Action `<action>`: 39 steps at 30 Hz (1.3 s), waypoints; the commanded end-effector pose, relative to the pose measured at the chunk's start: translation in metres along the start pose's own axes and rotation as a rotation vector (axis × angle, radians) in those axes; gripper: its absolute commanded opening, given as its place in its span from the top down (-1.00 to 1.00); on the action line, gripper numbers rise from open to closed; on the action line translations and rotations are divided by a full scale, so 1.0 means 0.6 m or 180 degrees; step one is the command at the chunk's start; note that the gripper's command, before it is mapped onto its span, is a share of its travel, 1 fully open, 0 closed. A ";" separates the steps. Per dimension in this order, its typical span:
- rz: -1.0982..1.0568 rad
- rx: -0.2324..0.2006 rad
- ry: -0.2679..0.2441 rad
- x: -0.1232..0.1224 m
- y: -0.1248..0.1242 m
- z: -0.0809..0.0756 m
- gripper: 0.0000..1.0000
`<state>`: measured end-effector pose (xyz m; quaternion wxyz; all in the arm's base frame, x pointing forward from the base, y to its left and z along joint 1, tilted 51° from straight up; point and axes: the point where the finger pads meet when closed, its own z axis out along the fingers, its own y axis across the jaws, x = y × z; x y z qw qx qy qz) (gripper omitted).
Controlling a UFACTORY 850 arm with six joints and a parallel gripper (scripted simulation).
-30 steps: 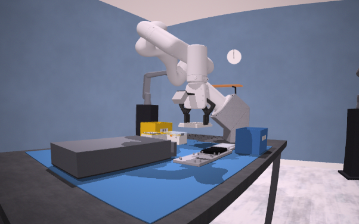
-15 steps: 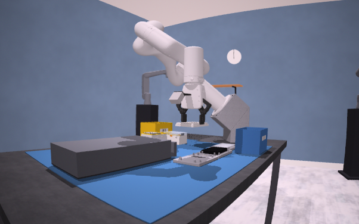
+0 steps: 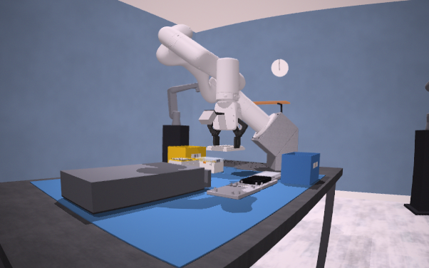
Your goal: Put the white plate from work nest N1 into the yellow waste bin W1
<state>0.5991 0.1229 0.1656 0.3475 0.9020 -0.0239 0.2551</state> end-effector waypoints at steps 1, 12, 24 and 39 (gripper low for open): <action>0.0002 0.0003 0.0005 -0.010 0.016 -0.001 1.00; 0.0002 0.0003 0.0005 -0.032 0.049 -0.001 1.00; 0.0002 0.0003 0.0005 -0.062 0.093 -0.001 1.00; 0.0002 0.0003 0.0005 -0.095 0.141 -0.001 1.00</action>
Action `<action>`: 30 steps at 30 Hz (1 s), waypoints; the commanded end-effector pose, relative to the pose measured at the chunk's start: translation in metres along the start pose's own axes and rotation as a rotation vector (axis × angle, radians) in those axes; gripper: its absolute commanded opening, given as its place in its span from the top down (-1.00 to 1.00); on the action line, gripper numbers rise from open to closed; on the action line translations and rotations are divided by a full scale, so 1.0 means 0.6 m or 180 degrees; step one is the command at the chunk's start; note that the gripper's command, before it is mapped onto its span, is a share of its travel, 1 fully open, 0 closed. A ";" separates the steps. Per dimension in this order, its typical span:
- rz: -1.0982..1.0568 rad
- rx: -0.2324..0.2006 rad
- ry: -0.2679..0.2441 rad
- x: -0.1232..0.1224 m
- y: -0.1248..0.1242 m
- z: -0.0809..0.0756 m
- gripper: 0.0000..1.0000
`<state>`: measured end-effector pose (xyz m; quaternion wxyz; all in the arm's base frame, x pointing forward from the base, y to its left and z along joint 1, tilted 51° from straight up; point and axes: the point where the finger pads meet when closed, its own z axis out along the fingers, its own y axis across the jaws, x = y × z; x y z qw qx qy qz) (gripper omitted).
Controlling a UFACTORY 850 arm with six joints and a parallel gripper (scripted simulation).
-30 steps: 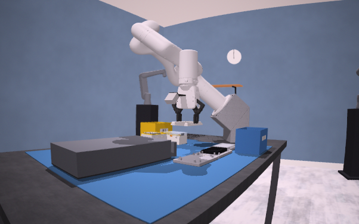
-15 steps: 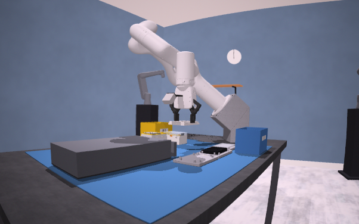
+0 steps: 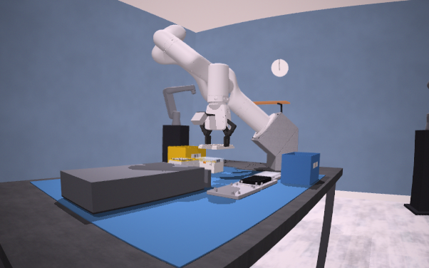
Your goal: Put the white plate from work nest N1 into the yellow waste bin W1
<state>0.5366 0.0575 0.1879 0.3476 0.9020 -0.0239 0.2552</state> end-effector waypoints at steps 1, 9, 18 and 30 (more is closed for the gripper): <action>0.0002 0.0003 0.0005 -0.010 0.016 -0.001 1.00; 0.0002 0.0003 0.0005 -0.025 0.038 -0.001 1.00; 0.0001 0.0003 0.0005 -0.047 0.071 -0.001 1.00; 0.0001 0.0003 0.0004 -0.073 0.108 -0.001 1.00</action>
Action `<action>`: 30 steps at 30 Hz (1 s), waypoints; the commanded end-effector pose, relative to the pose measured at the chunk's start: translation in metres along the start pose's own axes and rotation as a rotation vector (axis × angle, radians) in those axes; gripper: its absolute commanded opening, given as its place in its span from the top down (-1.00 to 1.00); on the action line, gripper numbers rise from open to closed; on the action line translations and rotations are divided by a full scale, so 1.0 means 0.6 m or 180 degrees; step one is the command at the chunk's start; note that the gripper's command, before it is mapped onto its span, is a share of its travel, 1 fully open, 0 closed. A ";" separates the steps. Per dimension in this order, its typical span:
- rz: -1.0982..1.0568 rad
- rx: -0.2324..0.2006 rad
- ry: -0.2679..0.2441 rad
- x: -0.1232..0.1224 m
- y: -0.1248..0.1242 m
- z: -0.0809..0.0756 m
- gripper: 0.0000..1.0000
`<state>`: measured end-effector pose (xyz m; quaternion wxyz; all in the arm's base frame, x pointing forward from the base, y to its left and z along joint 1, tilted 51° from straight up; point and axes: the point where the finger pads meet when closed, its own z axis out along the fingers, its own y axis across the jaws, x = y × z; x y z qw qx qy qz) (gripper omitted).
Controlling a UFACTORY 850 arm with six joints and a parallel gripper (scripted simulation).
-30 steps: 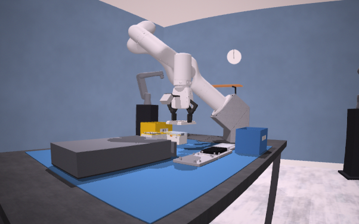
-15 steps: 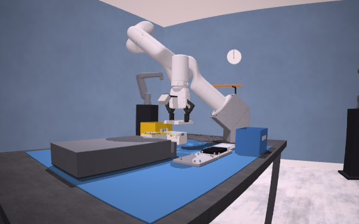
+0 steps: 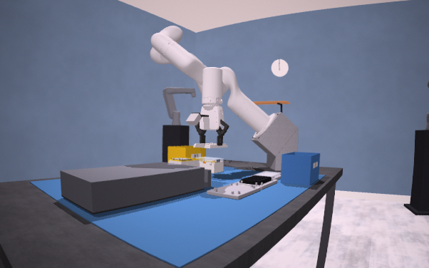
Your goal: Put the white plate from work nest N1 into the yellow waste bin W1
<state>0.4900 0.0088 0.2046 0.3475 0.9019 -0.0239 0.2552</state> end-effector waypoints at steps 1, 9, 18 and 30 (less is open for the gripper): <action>0.0001 0.0002 0.0004 -0.010 0.016 -0.001 1.00; 0.0001 0.0002 0.0004 -0.025 0.038 -0.001 1.00; 0.0001 0.0002 0.0004 -0.047 0.071 -0.001 1.00; 0.0001 0.0002 0.0004 -0.072 0.108 -0.001 1.00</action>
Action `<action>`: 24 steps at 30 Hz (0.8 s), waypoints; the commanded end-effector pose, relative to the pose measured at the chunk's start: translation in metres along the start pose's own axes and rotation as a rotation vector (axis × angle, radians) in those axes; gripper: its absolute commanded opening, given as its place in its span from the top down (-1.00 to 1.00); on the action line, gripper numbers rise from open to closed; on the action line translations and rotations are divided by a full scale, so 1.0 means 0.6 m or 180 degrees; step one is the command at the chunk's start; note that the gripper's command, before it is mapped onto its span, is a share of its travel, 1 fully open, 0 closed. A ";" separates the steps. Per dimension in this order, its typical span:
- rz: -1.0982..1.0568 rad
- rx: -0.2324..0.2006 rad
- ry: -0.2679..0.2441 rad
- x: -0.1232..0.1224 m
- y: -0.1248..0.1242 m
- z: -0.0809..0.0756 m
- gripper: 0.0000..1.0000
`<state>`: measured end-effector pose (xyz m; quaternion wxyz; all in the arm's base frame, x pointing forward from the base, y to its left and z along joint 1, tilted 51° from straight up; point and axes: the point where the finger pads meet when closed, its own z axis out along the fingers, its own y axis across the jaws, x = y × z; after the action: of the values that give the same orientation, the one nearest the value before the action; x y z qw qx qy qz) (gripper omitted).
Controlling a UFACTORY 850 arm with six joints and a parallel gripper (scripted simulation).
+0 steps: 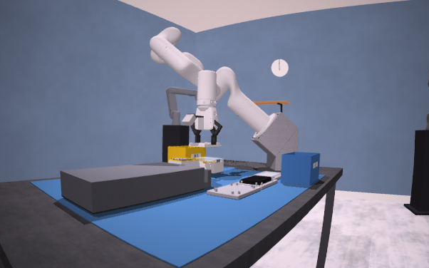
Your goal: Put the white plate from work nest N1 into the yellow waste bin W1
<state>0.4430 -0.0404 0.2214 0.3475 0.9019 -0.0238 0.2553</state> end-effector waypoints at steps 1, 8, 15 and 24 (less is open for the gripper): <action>0.0001 0.0002 0.0003 -0.009 0.015 -0.001 1.00; 0.0001 0.0001 0.0003 -0.027 0.041 -0.001 1.00; 0.0001 0.0001 0.0003 -0.039 0.059 -0.001 1.00; 0.0001 0.0001 0.0003 -0.062 0.092 0.000 1.00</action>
<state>0.4043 -0.0810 0.2352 0.3477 0.9019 -0.0240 0.2553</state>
